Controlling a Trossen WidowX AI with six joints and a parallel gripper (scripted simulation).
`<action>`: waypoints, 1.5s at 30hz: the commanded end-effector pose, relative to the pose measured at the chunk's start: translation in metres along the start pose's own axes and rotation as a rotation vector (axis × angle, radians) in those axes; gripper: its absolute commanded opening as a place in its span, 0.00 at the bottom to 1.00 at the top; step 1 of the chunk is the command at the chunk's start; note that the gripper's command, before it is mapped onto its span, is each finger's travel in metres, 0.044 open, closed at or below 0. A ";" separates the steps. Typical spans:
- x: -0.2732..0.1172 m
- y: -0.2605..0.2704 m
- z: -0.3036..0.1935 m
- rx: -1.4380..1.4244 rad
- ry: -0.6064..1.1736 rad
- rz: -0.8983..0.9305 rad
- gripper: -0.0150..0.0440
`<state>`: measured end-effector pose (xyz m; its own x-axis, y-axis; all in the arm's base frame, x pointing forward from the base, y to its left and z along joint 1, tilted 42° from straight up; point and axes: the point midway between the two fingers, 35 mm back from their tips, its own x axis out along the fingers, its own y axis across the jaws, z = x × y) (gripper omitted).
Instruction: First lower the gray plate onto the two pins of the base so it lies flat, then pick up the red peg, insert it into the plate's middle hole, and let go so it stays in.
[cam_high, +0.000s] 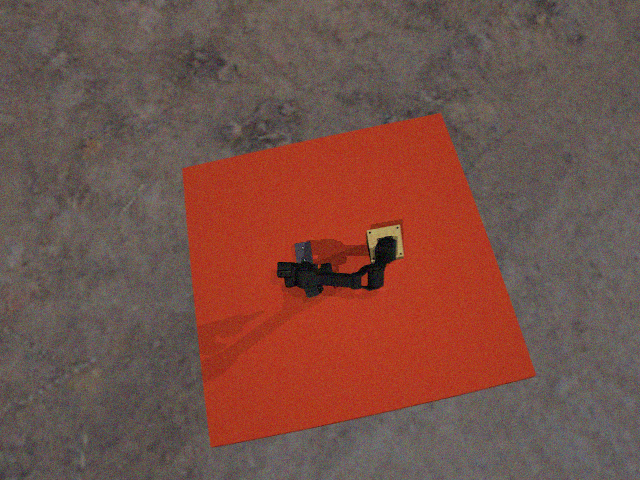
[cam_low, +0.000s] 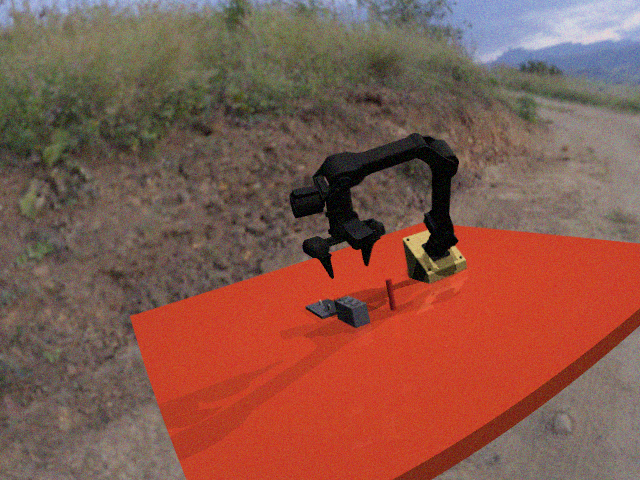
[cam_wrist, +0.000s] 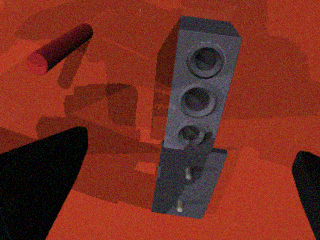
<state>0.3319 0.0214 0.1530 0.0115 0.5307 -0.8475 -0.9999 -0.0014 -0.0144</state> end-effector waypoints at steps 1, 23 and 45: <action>-0.015 -0.007 -0.029 0.016 -0.161 -0.020 1.00; 0.059 -0.008 -0.015 0.015 -0.164 -0.021 1.00; 0.090 -0.010 -0.010 0.015 -0.164 -0.022 1.00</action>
<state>0.3448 0.0561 0.0770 0.0374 0.6561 -0.7537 -0.9993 0.0210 -0.0313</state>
